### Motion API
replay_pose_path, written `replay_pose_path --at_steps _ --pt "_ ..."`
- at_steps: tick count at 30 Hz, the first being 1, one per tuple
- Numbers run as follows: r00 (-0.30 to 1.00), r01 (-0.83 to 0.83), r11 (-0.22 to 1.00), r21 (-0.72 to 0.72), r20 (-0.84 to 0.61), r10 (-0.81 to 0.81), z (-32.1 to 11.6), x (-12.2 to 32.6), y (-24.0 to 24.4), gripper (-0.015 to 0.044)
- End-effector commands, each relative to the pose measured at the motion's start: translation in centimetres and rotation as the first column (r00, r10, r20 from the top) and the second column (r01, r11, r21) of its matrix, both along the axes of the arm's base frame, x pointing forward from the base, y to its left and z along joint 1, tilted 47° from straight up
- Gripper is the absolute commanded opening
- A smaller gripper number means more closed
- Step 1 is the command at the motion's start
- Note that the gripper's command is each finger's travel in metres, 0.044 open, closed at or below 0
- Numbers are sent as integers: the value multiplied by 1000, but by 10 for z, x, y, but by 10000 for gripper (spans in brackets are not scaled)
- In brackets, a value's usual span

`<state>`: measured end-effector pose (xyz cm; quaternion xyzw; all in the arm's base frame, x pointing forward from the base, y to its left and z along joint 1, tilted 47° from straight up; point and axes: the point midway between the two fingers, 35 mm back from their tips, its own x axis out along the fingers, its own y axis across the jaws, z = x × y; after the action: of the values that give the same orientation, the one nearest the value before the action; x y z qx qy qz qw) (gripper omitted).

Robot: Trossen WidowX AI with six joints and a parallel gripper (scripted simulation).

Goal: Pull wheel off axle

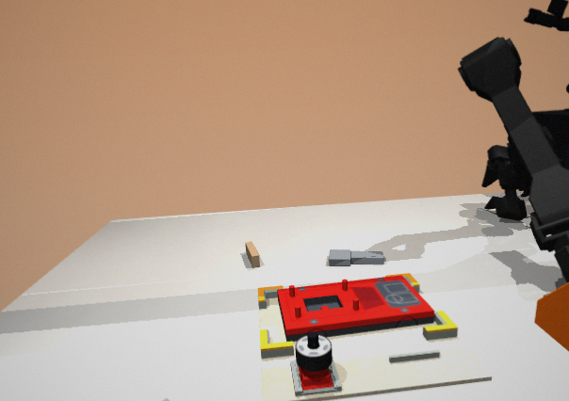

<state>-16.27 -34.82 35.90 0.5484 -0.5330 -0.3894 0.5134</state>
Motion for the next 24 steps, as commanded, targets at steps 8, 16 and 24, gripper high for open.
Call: replay_pose_path --at_steps 8,16,24 --pt "974 -142 988 -54 -186 130 31 104 -19 300" --pt "922 -269 961 -65 -304 238 33 181 -16 300" --pt "833 -419 907 -53 -421 360 24 260 -3 300"
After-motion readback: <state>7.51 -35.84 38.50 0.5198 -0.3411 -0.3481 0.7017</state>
